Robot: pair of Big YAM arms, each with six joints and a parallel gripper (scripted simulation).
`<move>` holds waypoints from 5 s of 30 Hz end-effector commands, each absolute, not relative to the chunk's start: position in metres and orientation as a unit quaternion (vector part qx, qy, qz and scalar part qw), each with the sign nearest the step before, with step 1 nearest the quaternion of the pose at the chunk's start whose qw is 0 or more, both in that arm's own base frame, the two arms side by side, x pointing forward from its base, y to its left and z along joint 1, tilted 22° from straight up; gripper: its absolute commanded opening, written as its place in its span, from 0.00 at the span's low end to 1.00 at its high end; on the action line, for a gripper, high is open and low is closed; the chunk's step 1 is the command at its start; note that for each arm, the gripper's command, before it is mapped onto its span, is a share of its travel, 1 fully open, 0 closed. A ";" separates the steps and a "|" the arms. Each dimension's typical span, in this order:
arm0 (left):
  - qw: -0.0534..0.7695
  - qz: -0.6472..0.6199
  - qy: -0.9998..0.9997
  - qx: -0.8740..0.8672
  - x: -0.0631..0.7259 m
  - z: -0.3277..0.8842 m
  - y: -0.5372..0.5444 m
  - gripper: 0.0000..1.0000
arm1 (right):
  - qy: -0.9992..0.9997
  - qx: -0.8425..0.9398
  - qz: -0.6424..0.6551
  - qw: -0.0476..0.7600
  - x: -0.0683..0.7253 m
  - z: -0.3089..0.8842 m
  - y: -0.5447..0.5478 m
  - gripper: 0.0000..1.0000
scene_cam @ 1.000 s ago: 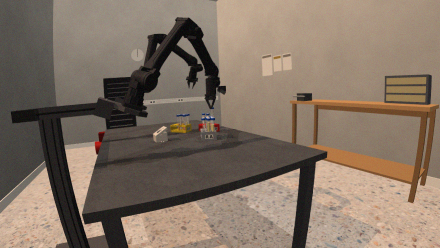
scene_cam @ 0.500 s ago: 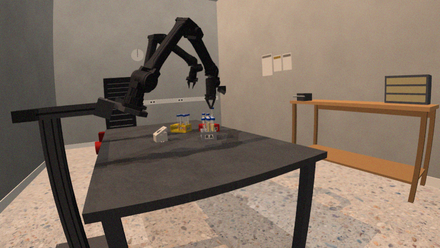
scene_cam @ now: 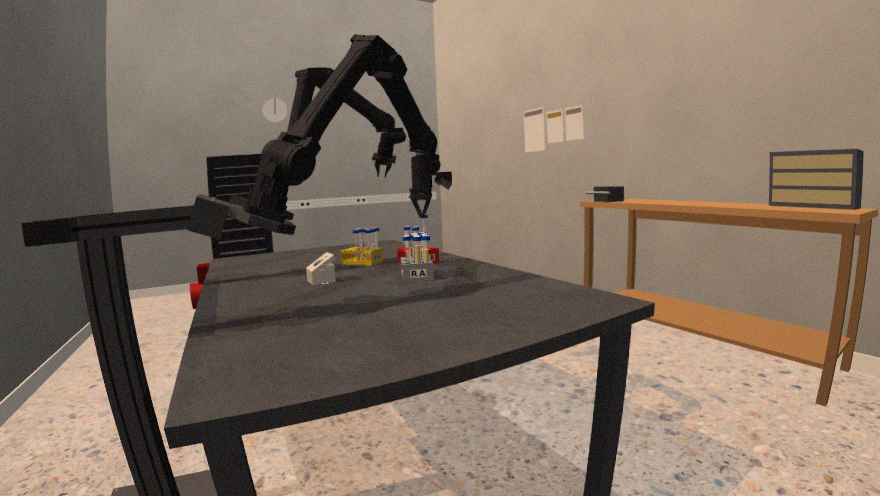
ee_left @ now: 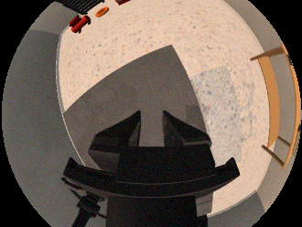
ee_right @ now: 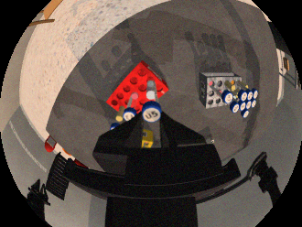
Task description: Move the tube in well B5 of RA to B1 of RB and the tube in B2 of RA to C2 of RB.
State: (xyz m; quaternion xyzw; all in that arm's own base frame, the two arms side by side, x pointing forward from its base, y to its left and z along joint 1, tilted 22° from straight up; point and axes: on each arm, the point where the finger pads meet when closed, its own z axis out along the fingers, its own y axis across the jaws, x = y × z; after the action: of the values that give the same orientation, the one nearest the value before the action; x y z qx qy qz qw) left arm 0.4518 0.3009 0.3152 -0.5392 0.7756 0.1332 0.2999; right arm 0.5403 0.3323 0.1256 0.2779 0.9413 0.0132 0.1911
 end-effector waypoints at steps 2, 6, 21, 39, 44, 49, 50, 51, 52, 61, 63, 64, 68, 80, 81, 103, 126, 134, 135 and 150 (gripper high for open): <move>0.318 0.131 0.769 -0.539 0.456 0.335 0.304 0.30 | 0.939 0.278 0.027 0.201 0.548 0.139 0.338 0.00; 0.318 0.131 0.769 -0.539 0.456 0.335 0.304 0.30 | 0.941 0.279 0.012 0.190 0.549 0.114 0.327 0.00; 0.318 0.131 0.769 -0.539 0.456 0.335 0.304 0.30 | 0.939 0.279 0.025 0.200 0.561 0.122 0.336 0.00; 0.318 0.131 0.769 -0.539 0.456 0.335 0.304 0.30 | 0.937 0.281 0.031 0.205 0.571 0.123 0.337 0.00; 0.318 0.131 0.769 -0.539 0.456 0.335 0.304 0.30 | 0.938 0.279 0.030 0.205 0.572 0.120 0.340 0.00; 0.318 0.131 0.769 -0.539 0.456 0.335 0.304 0.30 | 0.937 0.281 0.030 0.205 0.574 0.119 0.338 0.00; 0.318 0.131 0.769 -0.539 0.456 0.335 0.304 0.30 | 0.937 0.281 0.030 0.205 0.572 0.121 0.339 0.00; 0.318 0.131 0.769 -0.539 0.456 0.335 0.304 0.30 | 0.938 0.280 0.029 0.204 0.573 0.118 0.339 0.00; 0.318 0.131 0.769 -0.539 0.456 0.335 0.304 0.30 | 0.938 0.280 0.030 0.204 0.574 0.118 0.339 0.00; 0.318 0.131 0.769 -0.539 0.456 0.335 0.304 0.30 | 0.937 0.279 0.031 0.205 0.577 0.115 0.340 0.00; 0.318 0.131 0.769 -0.539 0.456 0.335 0.304 0.30 | 0.937 0.280 0.031 0.206 0.578 0.115 0.339 0.00; 0.318 0.131 0.769 -0.539 0.456 0.335 0.304 0.30 | 0.937 0.281 0.031 0.205 0.579 0.113 0.338 0.00; 0.318 0.131 0.769 -0.539 0.456 0.335 0.304 0.30 | 0.937 0.280 0.031 0.205 0.579 0.112 0.339 0.00; 0.318 0.131 0.769 -0.539 0.456 0.335 0.304 0.30 | 0.937 0.280 0.032 0.206 0.581 0.108 0.339 0.00; 0.318 0.131 0.769 -0.539 0.456 0.335 0.304 0.30 | 0.937 0.280 0.030 0.205 0.582 0.106 0.339 0.00; 0.318 0.131 0.769 -0.539 0.456 0.335 0.304 0.30 | 0.937 0.280 0.031 0.206 0.583 0.102 0.339 0.00; 0.318 0.131 0.769 -0.539 0.456 0.335 0.304 0.30 | 0.940 0.279 0.019 0.196 0.567 0.090 0.328 0.00; 0.318 0.131 0.769 -0.539 0.456 0.335 0.304 0.30 | 0.938 0.280 0.028 0.203 0.566 0.103 0.328 0.00; 0.318 0.131 0.769 -0.539 0.456 0.335 0.304 0.30 | 0.938 0.280 0.028 0.203 0.566 0.103 0.328 0.00; 0.318 0.131 0.769 -0.539 0.456 0.335 0.304 0.30 | 0.938 0.280 0.029 0.204 0.564 0.105 0.328 0.00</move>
State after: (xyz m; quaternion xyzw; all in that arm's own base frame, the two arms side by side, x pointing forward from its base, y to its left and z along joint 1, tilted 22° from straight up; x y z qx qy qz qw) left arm 0.4518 0.3009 0.3152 -0.5392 0.7756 0.1332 0.2999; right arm 0.5594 0.3304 0.0855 0.2779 0.9412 0.0135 0.1915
